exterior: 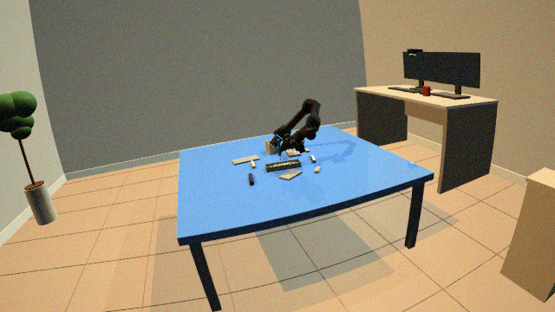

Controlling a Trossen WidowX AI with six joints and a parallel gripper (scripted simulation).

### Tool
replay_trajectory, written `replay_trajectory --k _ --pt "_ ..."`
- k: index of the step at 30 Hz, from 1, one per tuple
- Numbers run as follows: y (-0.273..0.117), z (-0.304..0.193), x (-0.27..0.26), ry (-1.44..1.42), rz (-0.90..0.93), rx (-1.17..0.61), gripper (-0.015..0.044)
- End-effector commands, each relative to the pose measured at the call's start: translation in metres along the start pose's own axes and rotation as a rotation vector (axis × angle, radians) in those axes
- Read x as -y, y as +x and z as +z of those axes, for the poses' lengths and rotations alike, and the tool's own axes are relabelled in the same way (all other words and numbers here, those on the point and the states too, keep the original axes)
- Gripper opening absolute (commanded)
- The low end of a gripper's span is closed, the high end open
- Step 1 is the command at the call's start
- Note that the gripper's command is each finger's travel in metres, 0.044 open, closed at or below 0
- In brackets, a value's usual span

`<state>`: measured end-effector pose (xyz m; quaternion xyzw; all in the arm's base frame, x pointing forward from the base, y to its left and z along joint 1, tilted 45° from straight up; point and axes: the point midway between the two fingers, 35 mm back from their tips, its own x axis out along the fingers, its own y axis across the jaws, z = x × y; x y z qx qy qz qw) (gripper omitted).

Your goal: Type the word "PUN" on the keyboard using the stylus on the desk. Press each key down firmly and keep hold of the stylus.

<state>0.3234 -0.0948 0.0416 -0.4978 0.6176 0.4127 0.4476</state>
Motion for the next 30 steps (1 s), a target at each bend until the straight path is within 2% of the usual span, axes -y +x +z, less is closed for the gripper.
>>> replay_trajectory --k 1,8,24,27,30 --pt "-0.011 0.006 0.001 0.000 -0.001 0.000 0.0000" --pt "-0.049 0.024 0.000 -0.010 0.002 0.000 0.0000" --pt "-0.039 0.042 -0.002 -0.010 0.002 0.001 0.0000" --pt "-0.037 0.044 -0.002 -0.010 0.002 0.001 0.0079" --pt "-0.036 0.045 -0.002 -0.010 0.002 0.001 0.0081"
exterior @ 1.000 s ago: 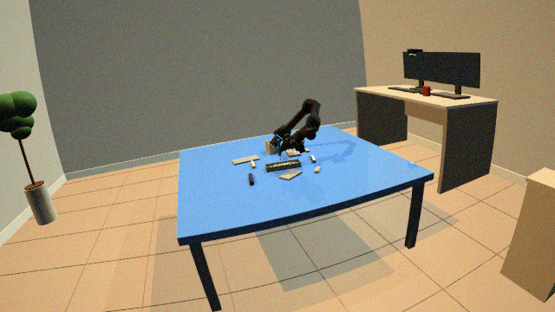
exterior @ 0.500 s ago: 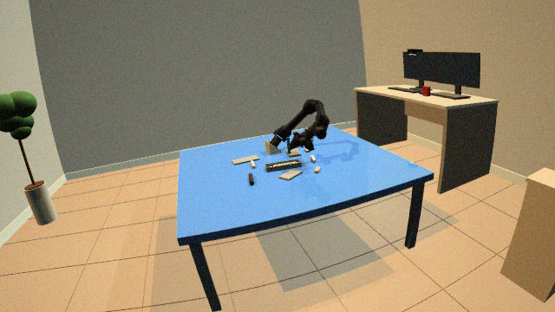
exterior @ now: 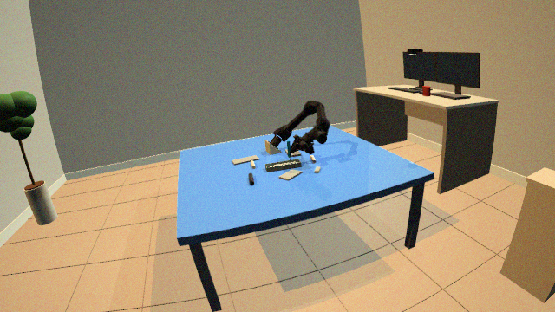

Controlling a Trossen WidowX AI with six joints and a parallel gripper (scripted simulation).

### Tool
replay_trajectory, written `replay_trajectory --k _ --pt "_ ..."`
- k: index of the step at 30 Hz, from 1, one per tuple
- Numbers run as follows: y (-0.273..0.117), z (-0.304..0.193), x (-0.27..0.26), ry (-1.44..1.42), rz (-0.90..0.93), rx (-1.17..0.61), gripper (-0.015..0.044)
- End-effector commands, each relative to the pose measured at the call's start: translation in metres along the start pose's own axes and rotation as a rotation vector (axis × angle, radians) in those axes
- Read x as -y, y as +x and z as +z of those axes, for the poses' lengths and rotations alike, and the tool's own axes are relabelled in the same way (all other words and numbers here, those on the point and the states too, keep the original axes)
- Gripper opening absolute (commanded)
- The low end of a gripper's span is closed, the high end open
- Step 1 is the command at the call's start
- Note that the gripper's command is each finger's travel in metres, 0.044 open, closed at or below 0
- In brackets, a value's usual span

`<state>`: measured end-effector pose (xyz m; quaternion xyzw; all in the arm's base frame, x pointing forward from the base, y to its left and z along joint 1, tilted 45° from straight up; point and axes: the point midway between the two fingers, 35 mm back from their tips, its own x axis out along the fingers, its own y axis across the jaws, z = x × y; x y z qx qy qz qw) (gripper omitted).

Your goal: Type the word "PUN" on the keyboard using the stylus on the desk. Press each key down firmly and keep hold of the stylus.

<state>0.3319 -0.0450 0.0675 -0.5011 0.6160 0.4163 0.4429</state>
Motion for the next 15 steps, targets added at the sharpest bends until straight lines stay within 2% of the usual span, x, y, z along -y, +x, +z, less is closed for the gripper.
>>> replay_trajectory --k 1,15 --pt "0.0016 0.0031 -0.0002 0.003 0.001 0.005 0.0081" --pt "0.0039 0.0072 -0.0002 0.003 0.001 0.005 0.0081"
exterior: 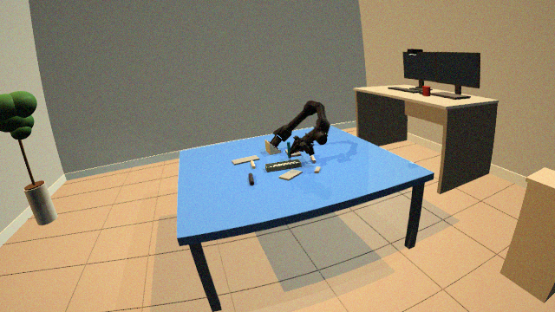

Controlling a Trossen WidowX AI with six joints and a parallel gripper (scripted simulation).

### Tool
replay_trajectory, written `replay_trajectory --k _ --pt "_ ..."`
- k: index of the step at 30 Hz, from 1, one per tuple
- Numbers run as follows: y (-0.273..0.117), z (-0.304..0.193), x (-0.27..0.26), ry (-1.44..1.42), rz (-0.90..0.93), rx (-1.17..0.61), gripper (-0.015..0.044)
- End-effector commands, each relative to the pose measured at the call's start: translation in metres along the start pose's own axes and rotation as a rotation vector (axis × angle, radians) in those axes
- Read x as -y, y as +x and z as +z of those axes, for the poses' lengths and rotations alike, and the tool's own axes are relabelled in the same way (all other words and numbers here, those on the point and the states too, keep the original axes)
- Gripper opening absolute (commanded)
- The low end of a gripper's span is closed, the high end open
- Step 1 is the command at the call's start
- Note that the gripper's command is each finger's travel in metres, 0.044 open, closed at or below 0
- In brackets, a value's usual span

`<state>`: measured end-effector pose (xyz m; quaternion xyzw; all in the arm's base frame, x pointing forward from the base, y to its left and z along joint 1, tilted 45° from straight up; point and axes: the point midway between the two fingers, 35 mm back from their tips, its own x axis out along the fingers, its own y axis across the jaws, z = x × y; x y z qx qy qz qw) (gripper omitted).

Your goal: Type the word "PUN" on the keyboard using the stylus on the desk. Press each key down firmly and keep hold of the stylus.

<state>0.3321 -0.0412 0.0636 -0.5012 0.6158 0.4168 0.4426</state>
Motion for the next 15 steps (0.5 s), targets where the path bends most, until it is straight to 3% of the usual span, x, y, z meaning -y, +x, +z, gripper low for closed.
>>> replay_trajectory --k 1,15 --pt "0.0014 0.0029 0.0000 0.004 0.000 0.005 0.0081" --pt "0.0034 0.0064 0.0000 0.004 0.000 0.005 0.0081"
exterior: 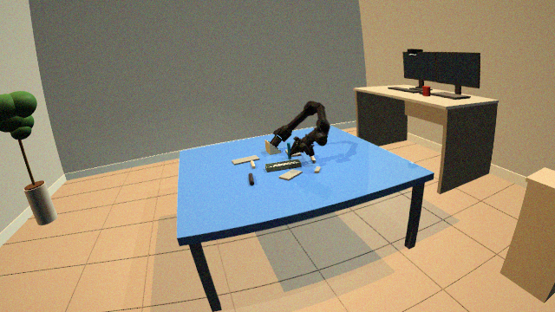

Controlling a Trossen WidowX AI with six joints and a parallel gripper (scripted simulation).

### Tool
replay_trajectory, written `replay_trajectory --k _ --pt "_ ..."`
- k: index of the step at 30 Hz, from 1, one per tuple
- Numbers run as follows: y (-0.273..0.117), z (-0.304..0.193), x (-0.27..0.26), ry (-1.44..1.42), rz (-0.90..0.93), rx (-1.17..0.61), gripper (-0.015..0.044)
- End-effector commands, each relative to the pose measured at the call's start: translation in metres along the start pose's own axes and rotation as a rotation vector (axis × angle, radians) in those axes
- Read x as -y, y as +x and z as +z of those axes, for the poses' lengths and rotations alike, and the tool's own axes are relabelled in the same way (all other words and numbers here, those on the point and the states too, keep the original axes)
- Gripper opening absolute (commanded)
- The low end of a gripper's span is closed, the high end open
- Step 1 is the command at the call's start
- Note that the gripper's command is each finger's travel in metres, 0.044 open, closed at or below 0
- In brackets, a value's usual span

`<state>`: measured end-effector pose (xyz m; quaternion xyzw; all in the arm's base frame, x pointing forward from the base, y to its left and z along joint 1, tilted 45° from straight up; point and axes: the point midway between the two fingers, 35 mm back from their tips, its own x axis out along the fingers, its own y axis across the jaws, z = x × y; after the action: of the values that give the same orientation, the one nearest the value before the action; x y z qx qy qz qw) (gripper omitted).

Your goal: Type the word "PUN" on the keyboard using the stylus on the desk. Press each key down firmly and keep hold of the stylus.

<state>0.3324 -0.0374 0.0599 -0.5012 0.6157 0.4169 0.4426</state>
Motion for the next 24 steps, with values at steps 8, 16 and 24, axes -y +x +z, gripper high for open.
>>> replay_trajectory --k 8,16,24 --pt "0.0024 0.0047 0.0000 0.004 0.000 0.005 0.0081" --pt "0.0040 0.0075 0.0000 0.004 0.000 0.005 0.0081" --pt "0.0041 0.0076 0.0000 0.004 0.000 0.005 0.0081"
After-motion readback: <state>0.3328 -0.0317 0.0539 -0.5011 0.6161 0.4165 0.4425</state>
